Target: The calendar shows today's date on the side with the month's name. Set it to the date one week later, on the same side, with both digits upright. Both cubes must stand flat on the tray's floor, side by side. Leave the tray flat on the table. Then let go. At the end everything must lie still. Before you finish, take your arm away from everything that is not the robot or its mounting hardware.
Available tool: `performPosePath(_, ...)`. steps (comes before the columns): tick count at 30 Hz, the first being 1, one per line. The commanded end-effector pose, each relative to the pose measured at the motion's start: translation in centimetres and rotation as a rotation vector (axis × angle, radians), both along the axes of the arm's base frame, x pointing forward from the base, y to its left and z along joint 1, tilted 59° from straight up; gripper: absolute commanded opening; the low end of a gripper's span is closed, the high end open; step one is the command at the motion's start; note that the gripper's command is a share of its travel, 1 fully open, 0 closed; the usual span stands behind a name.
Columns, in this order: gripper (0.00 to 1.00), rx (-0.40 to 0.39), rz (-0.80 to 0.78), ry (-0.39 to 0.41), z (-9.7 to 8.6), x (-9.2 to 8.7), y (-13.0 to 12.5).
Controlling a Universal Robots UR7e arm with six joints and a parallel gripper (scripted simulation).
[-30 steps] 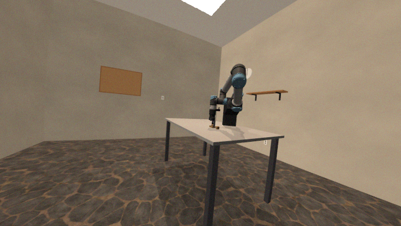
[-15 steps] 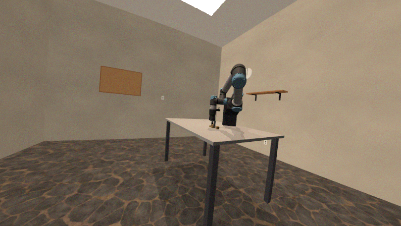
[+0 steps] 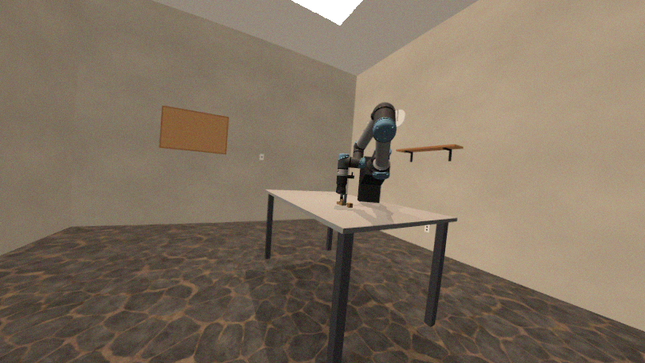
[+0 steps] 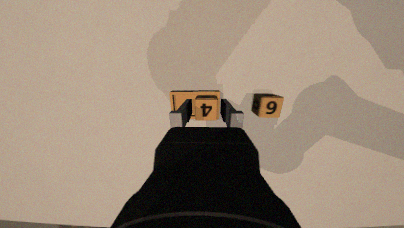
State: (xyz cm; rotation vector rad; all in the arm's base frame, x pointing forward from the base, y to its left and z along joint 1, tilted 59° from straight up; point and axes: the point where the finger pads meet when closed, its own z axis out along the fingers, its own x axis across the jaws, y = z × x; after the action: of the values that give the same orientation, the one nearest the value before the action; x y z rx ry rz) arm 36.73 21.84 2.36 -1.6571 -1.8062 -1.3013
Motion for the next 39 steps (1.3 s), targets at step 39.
performPosePath(39, 0.87, -0.003, -0.001, -0.004, 2.7, -1.3, -4.3)
